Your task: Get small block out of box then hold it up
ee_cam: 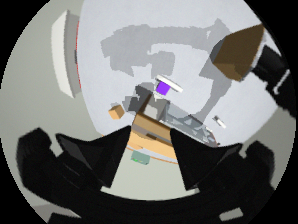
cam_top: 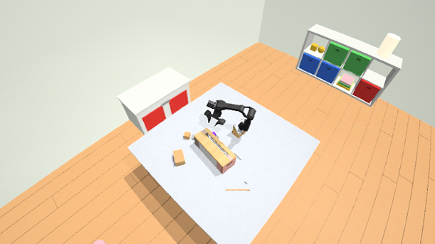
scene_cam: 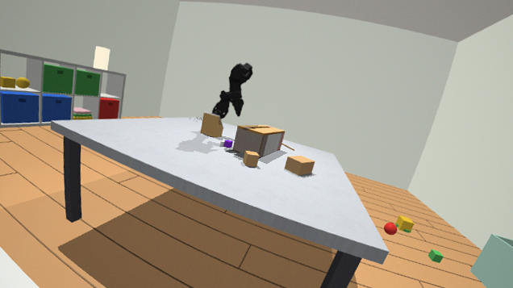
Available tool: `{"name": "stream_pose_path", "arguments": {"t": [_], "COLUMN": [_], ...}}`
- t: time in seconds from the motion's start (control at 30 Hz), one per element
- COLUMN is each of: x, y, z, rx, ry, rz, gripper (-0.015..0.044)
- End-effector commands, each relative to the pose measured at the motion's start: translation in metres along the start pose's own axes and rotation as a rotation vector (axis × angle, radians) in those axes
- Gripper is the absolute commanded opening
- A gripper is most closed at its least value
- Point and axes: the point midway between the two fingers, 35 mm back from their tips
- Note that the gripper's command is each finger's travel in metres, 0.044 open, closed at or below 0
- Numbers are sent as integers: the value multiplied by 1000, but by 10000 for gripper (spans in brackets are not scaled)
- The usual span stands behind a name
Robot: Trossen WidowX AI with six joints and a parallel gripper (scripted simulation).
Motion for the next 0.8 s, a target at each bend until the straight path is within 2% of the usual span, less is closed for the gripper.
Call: {"name": "stream_pose_path", "arguments": {"t": [0.0,0.4,0.63,0.77], "x": [8,10,88,94], "y": [0,0,-18,-22], "z": [11,12,41,44], "rx": [411,412,411,411], "ry": [30,30,31,31], "rz": [-52,-52,-54,-55], "gripper": [285,285,285,285]}}
Point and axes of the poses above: the point midway between the two fingers, 35 mm back from their tips, its own x axis out along the fingers, its own y axis across the jaws, z = x × y, and after that the axes turned 7 degrees about x, right-handed
